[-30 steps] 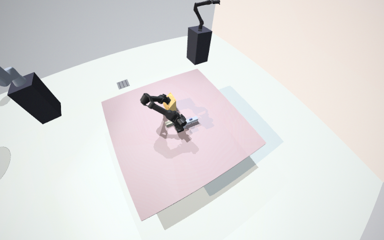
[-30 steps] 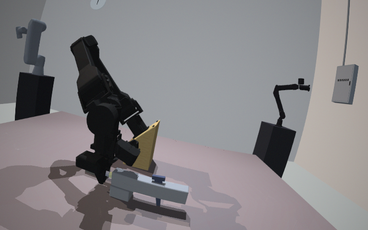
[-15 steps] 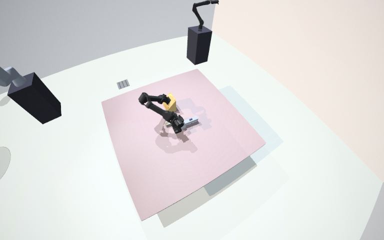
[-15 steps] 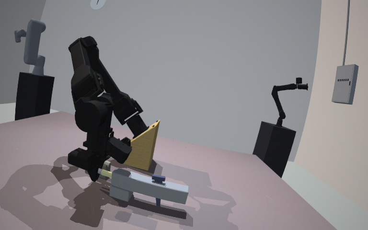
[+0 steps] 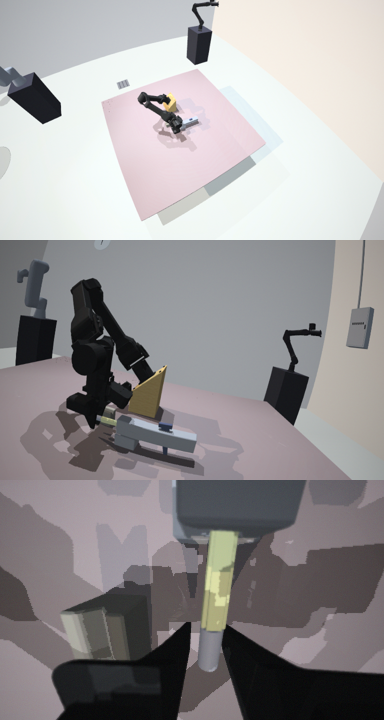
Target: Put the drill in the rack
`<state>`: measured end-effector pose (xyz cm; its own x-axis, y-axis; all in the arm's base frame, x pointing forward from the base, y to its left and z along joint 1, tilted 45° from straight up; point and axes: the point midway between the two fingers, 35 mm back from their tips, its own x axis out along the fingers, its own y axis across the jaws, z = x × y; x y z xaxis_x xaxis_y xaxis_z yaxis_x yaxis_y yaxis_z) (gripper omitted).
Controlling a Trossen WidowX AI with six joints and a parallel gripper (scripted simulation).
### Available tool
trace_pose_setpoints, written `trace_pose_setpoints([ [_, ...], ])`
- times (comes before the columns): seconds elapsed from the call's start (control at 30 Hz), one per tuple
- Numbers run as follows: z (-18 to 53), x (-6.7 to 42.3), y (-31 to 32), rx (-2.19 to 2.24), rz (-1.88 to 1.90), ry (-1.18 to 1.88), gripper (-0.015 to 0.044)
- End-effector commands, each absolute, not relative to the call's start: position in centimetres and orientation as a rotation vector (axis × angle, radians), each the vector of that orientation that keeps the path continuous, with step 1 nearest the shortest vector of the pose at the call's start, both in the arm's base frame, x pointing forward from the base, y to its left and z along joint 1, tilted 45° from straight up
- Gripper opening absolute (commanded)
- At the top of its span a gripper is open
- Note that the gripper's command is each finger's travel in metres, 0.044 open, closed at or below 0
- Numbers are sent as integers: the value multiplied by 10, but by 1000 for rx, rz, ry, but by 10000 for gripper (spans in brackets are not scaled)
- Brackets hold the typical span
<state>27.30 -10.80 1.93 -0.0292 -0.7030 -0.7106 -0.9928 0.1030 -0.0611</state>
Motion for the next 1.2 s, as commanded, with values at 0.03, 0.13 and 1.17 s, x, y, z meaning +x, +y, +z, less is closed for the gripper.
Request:
trace_pose_setpoints([
  [0.03,19,273,-108,-1656,625,1792,236],
  [0.13,19,273,-108,-1658,625,1792,315],
  [1.17,7,276,-101,-1670,626,1791,414],
])
